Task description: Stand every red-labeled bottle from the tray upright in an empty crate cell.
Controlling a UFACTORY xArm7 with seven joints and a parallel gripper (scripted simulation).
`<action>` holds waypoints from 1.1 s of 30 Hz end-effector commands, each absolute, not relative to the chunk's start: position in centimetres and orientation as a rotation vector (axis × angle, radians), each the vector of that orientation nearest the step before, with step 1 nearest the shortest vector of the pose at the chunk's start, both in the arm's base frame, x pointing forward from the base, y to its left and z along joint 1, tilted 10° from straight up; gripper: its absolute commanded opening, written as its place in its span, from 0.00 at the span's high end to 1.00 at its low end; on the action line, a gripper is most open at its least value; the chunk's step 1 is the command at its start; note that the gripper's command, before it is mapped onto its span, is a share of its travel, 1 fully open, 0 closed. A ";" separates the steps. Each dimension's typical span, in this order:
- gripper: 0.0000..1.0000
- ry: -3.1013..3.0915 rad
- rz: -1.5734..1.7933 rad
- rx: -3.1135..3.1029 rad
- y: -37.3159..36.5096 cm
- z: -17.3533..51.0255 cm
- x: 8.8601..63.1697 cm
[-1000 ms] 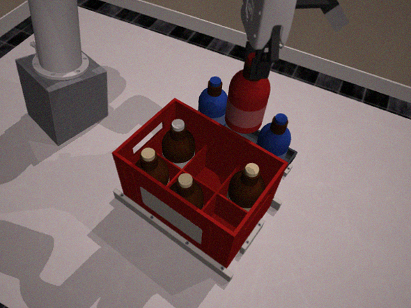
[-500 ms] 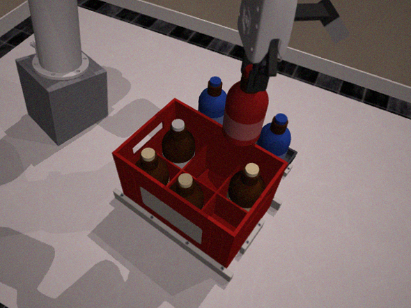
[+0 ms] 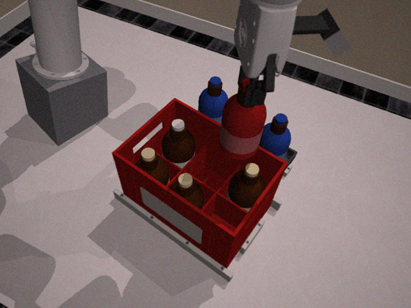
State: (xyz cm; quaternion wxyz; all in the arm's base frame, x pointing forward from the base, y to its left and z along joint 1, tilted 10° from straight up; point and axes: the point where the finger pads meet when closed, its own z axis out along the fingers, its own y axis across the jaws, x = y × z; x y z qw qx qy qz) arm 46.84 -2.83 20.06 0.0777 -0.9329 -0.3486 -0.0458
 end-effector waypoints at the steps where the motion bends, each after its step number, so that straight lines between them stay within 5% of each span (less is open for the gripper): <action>1: 1.00 -1.044 -0.145 -2.795 -4.0 20.1 47.4; 33: 1.00 -1.044 -0.145 -2.795 -9.5 19.2 49.5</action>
